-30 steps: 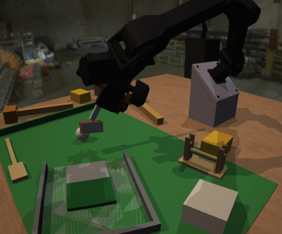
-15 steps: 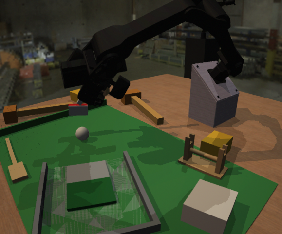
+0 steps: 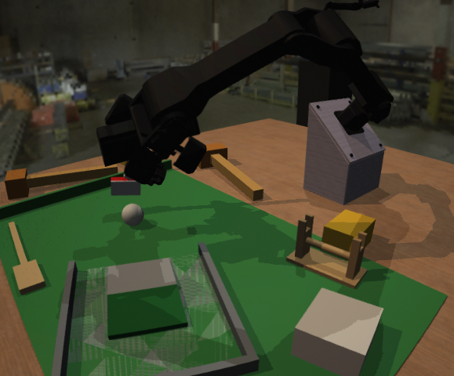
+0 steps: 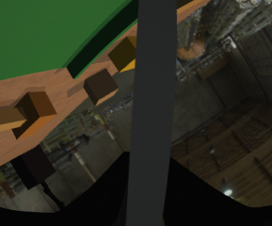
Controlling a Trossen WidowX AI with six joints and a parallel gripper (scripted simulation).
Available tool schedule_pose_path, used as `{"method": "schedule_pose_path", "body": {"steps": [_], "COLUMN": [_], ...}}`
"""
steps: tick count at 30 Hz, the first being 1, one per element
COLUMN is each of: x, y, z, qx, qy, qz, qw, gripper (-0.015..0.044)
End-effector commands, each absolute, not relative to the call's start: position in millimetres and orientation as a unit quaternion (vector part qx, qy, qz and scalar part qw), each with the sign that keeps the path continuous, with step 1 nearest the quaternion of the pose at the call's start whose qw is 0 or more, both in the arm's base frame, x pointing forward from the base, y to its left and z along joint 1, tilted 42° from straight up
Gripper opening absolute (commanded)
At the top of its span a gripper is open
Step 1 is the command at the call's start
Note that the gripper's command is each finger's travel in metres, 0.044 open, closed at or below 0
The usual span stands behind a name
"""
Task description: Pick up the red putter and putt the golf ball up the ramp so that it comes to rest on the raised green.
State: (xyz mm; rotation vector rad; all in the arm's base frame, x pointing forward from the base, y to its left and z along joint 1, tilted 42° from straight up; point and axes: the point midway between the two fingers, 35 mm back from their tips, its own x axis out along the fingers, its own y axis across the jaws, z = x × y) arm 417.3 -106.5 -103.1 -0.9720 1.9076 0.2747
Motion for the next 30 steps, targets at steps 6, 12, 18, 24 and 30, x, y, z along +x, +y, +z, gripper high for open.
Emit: {"method": "schedule_pose_path", "body": {"steps": [6,12,18,24,30], "x": [417.5,417.4,417.1,415.7,415.7], "y": [-100.0,-93.6,-87.1,-84.5,-84.5], "z": [-112.6,-119.8,-127.1,-128.8,-128.8], "qx": [-0.395,-0.395,-0.395,-0.397,-0.397], "qy": [0.779,0.779,0.779,0.78,0.78], "qz": [0.107,0.107,0.108,0.112,0.112], "qw": [0.475,0.475,0.475,0.471,0.471], "gripper": [0.0,0.0,0.0,0.0,0.0]}}
